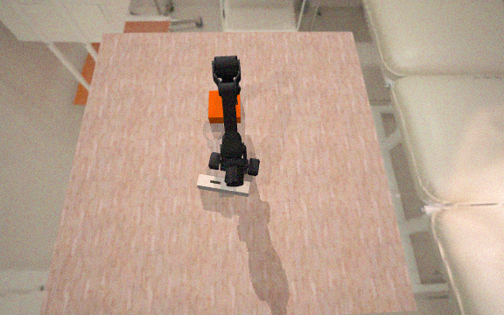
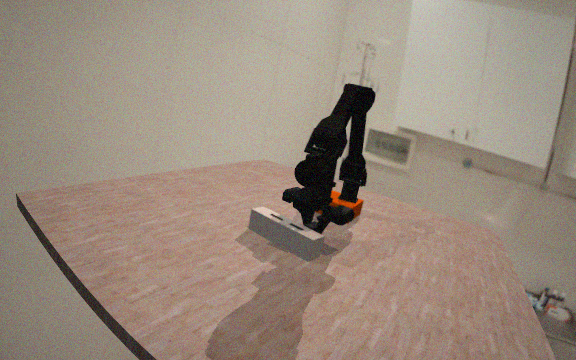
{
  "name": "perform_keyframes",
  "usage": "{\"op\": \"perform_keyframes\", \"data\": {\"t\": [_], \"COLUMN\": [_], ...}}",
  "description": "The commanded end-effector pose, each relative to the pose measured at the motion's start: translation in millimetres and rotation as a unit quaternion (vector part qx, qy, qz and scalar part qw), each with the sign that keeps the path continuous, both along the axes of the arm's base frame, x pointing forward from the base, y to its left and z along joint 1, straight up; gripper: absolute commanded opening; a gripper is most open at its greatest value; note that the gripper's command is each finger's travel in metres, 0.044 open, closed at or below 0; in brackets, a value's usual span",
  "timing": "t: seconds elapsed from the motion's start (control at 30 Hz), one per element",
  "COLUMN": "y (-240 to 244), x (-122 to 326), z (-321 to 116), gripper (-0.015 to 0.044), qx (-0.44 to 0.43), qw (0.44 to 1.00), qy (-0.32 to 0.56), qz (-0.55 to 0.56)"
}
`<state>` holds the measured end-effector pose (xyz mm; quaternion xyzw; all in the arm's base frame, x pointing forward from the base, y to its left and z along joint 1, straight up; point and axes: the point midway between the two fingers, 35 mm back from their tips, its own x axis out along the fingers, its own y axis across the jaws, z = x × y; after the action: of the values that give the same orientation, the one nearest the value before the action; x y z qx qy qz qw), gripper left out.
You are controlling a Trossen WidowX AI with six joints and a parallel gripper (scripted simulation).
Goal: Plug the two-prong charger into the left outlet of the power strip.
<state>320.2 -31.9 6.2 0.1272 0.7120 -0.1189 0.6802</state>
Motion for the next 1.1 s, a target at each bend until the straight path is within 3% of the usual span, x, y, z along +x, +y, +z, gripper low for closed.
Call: {"op": "perform_keyframes", "data": {"t": [0.0,1.07], "y": [0.8,0.2], "x": [1.9,6.3], "z": [1.3,2.1], "gripper": [0.0000,0.0000], "qx": [0.003,0.003], "qw": [1.000,1.000], "qy": [-0.002,-0.002], "qz": [-0.001,-0.001]}}
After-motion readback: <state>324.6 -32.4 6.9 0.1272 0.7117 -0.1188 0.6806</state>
